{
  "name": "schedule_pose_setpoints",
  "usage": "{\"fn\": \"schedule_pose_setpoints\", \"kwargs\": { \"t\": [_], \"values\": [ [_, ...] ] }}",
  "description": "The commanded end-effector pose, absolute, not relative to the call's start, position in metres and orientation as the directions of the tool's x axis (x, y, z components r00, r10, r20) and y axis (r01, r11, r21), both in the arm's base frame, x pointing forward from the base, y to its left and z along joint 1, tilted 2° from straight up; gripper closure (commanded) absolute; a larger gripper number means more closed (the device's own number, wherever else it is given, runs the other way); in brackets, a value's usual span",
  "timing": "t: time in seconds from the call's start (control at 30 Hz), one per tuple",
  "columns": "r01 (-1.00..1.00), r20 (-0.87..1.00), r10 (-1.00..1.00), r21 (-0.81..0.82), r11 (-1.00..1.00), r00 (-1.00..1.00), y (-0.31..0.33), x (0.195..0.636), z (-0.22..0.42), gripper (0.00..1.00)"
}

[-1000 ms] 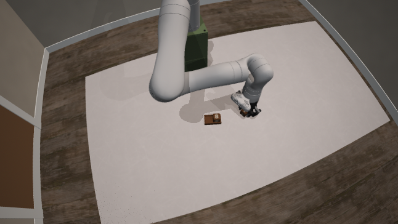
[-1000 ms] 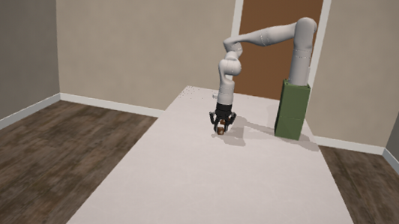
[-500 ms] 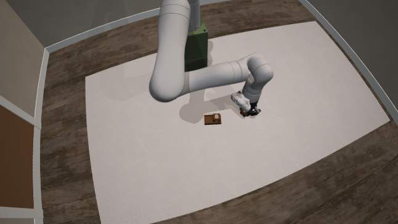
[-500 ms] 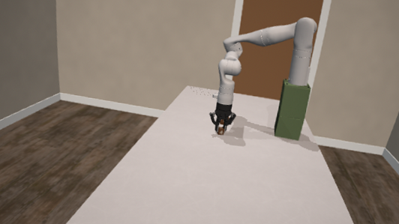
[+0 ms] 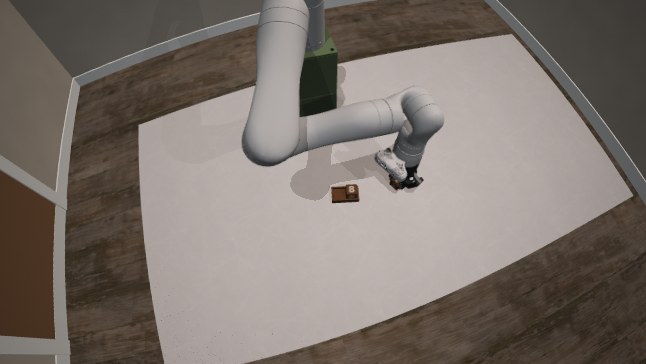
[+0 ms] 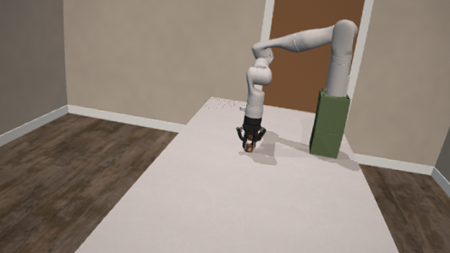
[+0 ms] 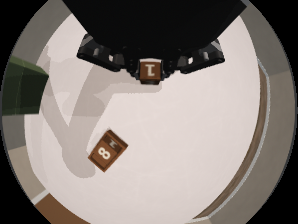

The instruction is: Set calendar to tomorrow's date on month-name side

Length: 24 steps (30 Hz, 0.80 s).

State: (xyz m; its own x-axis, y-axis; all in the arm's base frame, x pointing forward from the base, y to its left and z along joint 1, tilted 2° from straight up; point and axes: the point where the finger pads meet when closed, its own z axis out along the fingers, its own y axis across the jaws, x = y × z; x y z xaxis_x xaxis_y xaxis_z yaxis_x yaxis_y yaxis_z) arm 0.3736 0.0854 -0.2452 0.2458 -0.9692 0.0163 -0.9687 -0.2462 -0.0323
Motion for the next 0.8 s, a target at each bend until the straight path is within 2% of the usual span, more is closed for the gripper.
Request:
{"fn": "schedule_pose_setpoints", "kwargs": {
  "t": [0.0, 0.5, 0.77],
  "values": [
    [-0.969, 0.017, -0.969, -0.033, -0.246, 0.246, 0.085, 0.374, -0.245, 0.74],
    [-0.969, 0.017, -0.969, -0.033, -0.246, 0.246, 0.085, 0.374, -0.244, 0.74],
    [-0.969, 0.017, -0.969, -0.033, -0.246, 0.246, 0.085, 0.373, -0.221, 0.74]
  ]
}}
